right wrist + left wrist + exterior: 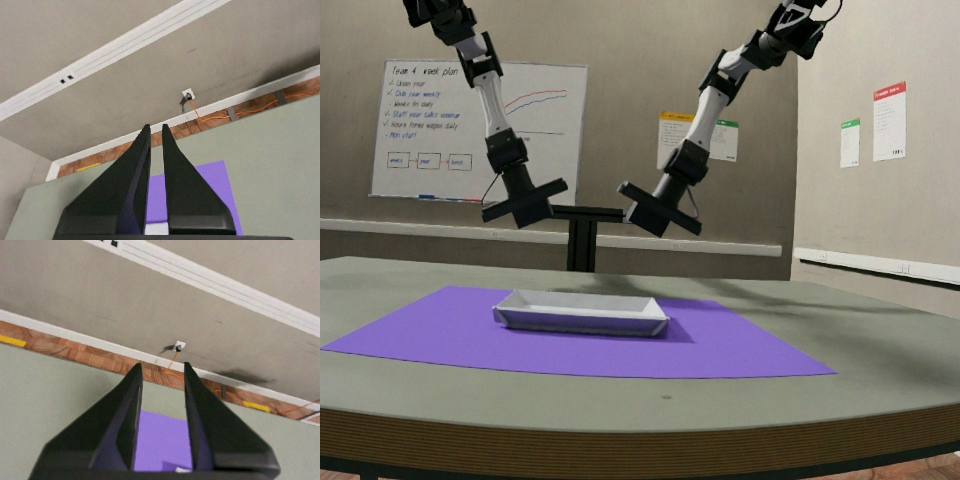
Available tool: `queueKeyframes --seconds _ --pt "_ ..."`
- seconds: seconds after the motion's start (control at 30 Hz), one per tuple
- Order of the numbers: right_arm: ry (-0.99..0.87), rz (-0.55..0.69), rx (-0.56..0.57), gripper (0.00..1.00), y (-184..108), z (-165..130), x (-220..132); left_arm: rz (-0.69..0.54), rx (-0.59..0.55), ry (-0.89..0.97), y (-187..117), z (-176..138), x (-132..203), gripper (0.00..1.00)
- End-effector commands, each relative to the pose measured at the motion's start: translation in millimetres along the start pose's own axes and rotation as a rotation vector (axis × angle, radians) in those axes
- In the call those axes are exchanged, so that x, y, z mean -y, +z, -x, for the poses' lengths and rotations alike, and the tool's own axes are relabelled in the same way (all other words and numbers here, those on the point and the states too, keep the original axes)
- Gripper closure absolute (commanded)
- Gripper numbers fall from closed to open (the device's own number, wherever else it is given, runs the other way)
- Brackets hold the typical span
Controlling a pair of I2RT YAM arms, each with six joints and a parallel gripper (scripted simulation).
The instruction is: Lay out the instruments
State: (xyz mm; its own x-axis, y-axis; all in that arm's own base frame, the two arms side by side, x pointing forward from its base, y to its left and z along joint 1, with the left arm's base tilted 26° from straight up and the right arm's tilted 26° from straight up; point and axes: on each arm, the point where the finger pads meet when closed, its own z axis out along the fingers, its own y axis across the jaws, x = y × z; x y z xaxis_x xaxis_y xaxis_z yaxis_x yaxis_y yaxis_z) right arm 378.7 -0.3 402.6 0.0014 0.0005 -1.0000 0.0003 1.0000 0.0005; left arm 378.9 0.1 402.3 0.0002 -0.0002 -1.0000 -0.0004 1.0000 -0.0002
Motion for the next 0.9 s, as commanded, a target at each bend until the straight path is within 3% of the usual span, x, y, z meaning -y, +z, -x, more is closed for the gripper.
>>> queueKeyframes --seconds 0.0,0.87 --pt "-0.012 0.006 -0.04 0.9 3.9 -10.0 -4.7 -0.007 0.033 -0.005 -4.0 6.0 0.4 0.68" --pt "-0.012 -0.006 0.006 0.9 -6.8 3.9 0.8 -0.01 0.036 -0.005 -4.6 7.5 1.3 0.68"
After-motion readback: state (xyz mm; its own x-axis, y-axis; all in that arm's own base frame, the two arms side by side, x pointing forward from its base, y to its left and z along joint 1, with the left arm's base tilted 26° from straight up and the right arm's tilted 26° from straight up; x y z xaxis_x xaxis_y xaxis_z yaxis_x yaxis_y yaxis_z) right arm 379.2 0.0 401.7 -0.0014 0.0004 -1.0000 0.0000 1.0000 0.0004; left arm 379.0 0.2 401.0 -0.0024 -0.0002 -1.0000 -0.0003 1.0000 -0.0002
